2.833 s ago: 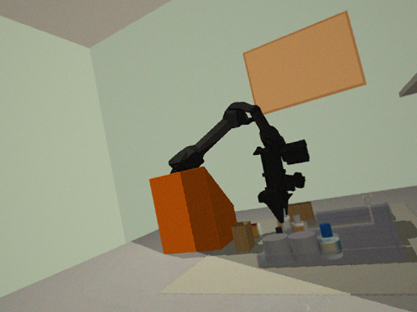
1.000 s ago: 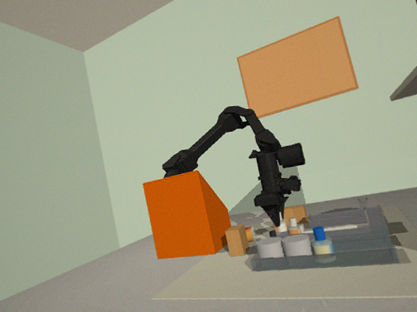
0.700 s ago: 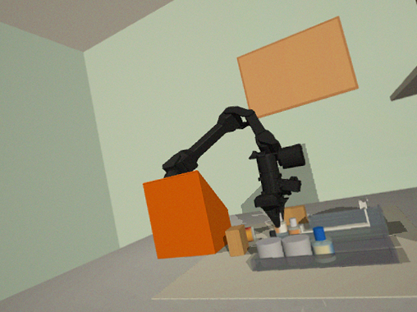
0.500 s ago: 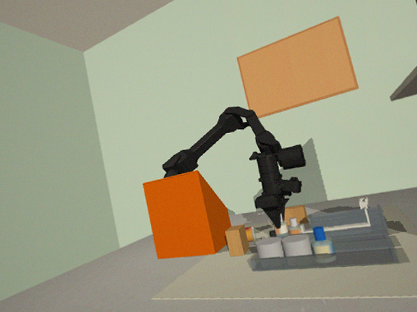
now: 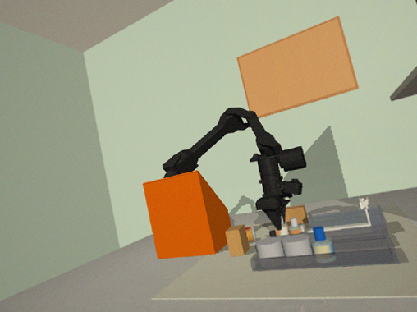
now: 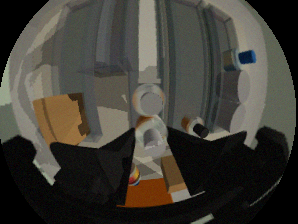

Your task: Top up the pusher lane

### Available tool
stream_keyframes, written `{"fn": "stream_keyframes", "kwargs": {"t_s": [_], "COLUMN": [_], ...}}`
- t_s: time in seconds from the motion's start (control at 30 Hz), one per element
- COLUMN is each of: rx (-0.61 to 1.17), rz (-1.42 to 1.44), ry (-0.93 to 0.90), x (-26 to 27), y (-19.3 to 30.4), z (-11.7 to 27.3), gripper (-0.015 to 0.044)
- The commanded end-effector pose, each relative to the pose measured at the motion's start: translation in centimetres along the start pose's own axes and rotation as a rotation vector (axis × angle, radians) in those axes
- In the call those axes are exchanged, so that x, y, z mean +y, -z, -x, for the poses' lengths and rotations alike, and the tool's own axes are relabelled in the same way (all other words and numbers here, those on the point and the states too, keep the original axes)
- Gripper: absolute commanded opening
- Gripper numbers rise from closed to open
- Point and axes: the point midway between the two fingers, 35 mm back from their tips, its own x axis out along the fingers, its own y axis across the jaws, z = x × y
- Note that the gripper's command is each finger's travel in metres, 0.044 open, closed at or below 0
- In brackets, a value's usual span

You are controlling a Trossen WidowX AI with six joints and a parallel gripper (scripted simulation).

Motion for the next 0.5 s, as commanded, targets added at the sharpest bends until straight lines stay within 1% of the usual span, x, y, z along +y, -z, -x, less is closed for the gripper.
{"fn": "stream_keyframes", "kwargs": {"t_s": [0.0,0.47], "rx": [-0.020,-0.020], "rz": [0.015,0.015], "ry": [0.001,0.000], "x": [0.16,0.18], "y": [-0.72,-0.62], "z": [0.01,-0.52], "gripper": [0.0000,0.0000]}}
